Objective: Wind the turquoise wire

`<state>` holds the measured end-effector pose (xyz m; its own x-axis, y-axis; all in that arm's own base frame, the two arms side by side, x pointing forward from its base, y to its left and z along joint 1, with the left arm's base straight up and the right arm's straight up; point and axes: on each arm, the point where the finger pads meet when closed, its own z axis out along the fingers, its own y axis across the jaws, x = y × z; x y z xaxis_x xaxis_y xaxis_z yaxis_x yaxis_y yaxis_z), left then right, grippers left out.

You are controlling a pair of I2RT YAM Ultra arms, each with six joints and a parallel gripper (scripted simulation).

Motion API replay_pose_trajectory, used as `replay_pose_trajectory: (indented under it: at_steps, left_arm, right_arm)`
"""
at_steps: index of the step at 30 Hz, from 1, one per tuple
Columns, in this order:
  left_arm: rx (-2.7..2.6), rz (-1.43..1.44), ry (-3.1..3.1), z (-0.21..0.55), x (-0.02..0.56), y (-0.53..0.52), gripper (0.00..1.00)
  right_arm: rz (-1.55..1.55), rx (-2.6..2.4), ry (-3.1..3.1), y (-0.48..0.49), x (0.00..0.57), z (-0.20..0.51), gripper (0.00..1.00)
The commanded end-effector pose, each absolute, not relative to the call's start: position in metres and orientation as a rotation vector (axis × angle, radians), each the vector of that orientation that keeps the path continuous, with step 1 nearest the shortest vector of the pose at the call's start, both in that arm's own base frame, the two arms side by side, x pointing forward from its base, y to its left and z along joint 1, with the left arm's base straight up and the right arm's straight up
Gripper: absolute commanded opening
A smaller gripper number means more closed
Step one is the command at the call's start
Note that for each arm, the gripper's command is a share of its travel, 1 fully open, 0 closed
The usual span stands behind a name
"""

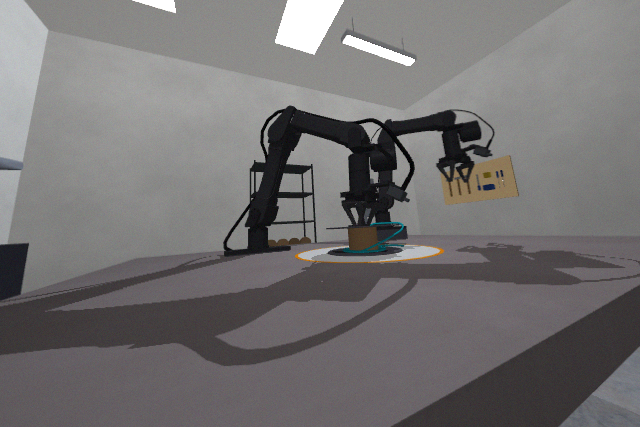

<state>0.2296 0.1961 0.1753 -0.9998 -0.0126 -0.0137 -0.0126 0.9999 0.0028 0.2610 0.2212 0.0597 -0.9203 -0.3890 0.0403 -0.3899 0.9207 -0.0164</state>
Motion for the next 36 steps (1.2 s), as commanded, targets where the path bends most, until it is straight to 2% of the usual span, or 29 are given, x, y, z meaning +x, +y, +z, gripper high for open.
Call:
replay_pose_trajectory:
  at_steps: [1, 21, 30, 36]
  left_arm:
    - [-0.012, 0.072, 3.084, 0.1932, 0.2354, 0.1971, 1.00]
    - [-0.012, 0.072, 3.084, 0.1932, 0.2354, 0.1971, 1.00]
    - [-0.012, 0.072, 3.084, 0.1932, 0.2354, 0.1971, 1.00]
    - [-0.012, 0.072, 3.084, 0.1932, 0.2354, 0.1971, 1.00]
  right_arm:
    - [0.000, 0.659, -3.072, 0.2262, 0.2685, 0.0658, 0.52]
    - [0.000, 1.418, -2.803, 0.2262, 0.2685, 0.0658, 0.52]
    - [0.000, 1.489, -2.766, 0.2262, 0.2685, 0.0658, 0.52]
    - [0.000, 1.489, -2.766, 0.2262, 0.2685, 0.0658, 0.31]
